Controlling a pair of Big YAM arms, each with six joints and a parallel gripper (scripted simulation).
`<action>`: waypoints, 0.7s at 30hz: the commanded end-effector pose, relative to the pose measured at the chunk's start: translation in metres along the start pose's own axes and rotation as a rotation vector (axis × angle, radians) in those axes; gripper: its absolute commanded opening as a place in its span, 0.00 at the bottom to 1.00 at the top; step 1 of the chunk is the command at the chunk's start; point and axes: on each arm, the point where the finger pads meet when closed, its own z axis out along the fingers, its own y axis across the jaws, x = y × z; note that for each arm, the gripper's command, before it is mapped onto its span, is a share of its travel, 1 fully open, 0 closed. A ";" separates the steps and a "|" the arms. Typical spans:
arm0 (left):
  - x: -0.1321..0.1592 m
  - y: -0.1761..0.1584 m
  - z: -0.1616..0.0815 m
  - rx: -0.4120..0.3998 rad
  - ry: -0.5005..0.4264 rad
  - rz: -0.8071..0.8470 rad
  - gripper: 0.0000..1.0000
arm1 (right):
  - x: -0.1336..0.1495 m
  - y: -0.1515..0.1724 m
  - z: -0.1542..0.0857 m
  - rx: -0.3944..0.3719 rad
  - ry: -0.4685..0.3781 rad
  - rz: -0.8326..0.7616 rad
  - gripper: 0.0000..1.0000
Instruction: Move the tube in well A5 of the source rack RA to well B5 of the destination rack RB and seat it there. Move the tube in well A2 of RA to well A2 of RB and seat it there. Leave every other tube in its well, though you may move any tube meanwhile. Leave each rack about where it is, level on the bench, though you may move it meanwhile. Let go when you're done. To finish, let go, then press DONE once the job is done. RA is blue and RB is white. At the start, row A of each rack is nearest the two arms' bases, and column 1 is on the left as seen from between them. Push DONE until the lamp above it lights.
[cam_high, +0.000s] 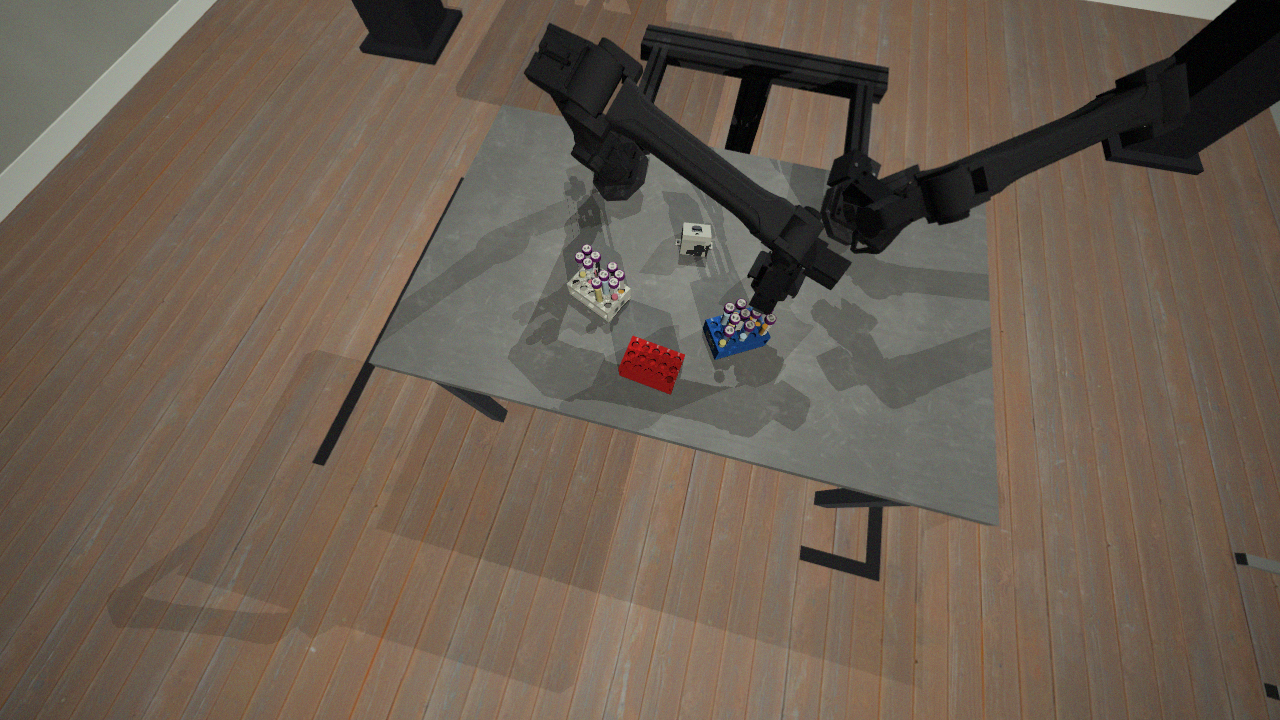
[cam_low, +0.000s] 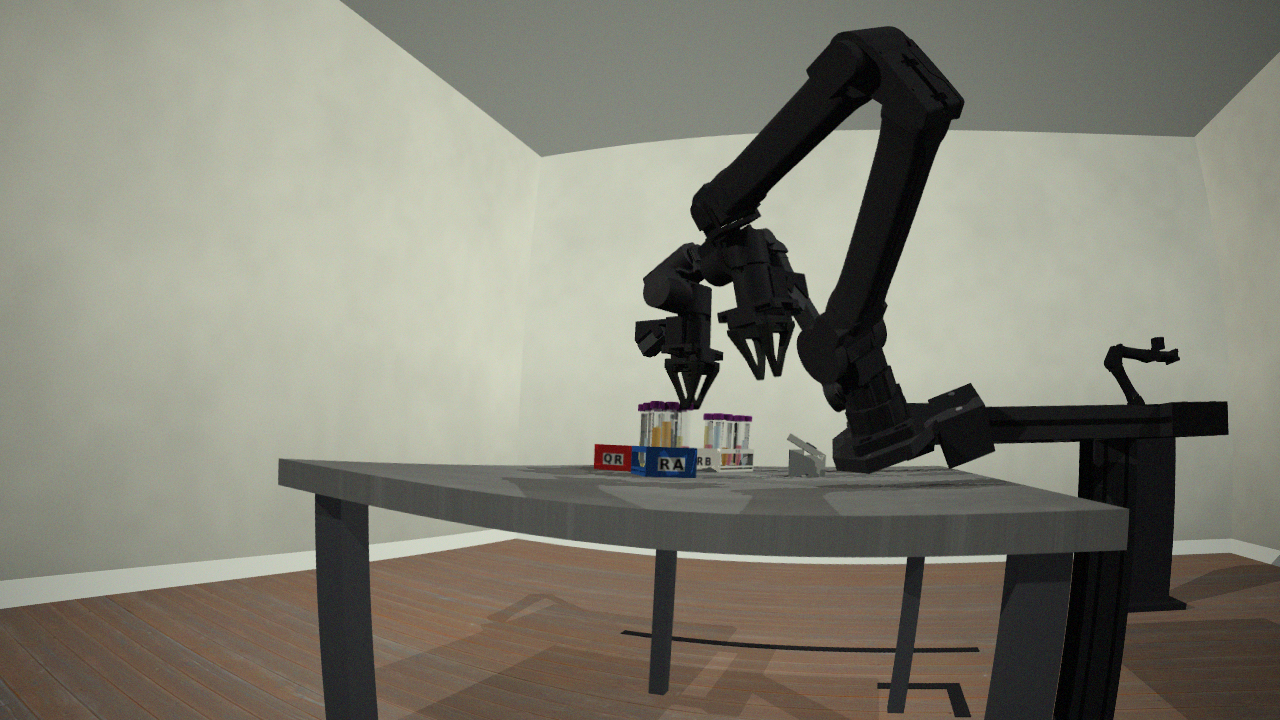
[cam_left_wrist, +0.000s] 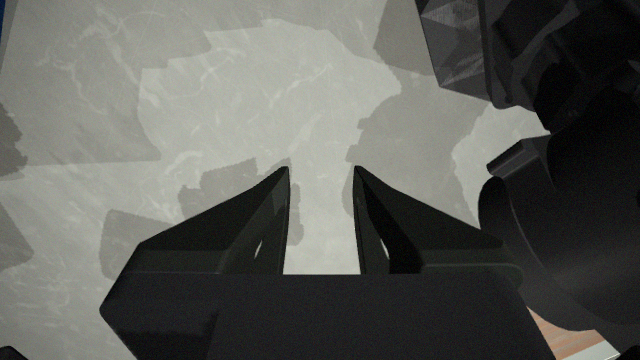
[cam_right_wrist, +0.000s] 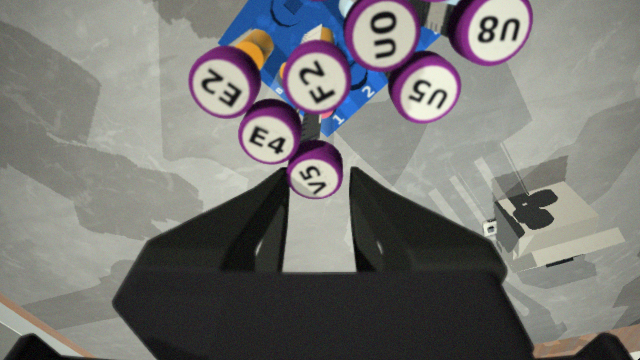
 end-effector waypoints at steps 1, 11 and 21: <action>0.001 0.008 -0.010 -0.024 -0.009 -0.009 0.30 | -0.001 -0.006 0.015 0.035 0.007 -0.012 0.30; 0.001 0.008 -0.010 -0.024 -0.009 -0.009 0.30 | -0.001 -0.006 0.015 0.035 0.007 -0.012 0.30; 0.001 0.008 -0.010 -0.024 -0.009 -0.009 0.30 | -0.001 0.014 -0.015 -0.019 -0.006 0.005 0.30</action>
